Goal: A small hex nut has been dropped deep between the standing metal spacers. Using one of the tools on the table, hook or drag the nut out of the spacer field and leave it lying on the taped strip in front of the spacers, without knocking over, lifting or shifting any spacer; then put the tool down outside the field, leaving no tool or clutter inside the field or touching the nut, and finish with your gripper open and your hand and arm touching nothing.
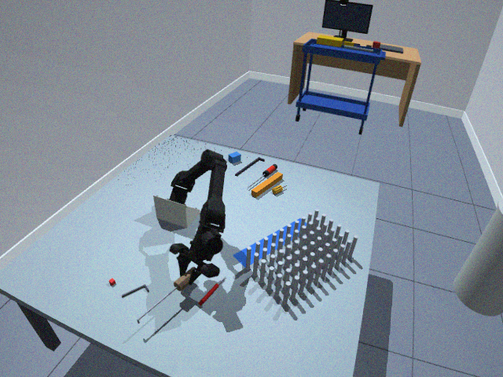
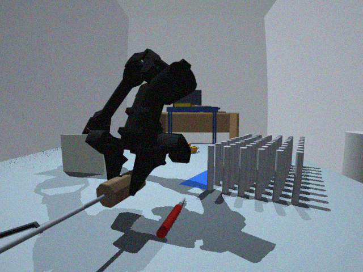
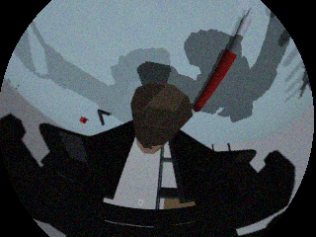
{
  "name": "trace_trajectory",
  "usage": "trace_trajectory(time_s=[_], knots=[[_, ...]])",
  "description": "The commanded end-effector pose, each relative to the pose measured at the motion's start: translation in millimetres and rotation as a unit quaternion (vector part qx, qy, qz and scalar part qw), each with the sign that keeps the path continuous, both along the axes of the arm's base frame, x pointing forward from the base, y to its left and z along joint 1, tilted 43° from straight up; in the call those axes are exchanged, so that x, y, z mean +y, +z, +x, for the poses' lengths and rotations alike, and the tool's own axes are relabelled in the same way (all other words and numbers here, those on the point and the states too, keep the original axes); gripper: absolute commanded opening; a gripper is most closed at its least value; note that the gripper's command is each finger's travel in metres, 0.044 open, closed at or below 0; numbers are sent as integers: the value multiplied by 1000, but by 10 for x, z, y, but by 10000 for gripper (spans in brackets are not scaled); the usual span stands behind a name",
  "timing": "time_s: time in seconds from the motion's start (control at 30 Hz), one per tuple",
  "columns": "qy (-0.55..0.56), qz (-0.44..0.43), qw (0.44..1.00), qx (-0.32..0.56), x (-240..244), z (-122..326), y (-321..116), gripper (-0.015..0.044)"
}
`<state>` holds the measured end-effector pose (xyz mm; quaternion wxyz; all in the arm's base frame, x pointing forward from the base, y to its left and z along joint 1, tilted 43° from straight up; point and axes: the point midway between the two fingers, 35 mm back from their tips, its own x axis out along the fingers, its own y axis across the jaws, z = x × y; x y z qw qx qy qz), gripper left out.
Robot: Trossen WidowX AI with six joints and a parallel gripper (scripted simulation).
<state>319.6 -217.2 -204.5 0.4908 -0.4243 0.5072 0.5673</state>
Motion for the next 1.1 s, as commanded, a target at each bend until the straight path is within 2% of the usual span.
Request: trace_trajectory(time_s=[0.0, 1.07], knots=[[-4, -1, 1000, -2, 19, 3, -23, 0], [-4, 0, 1000, -2, 234, -74, -220, 0]])
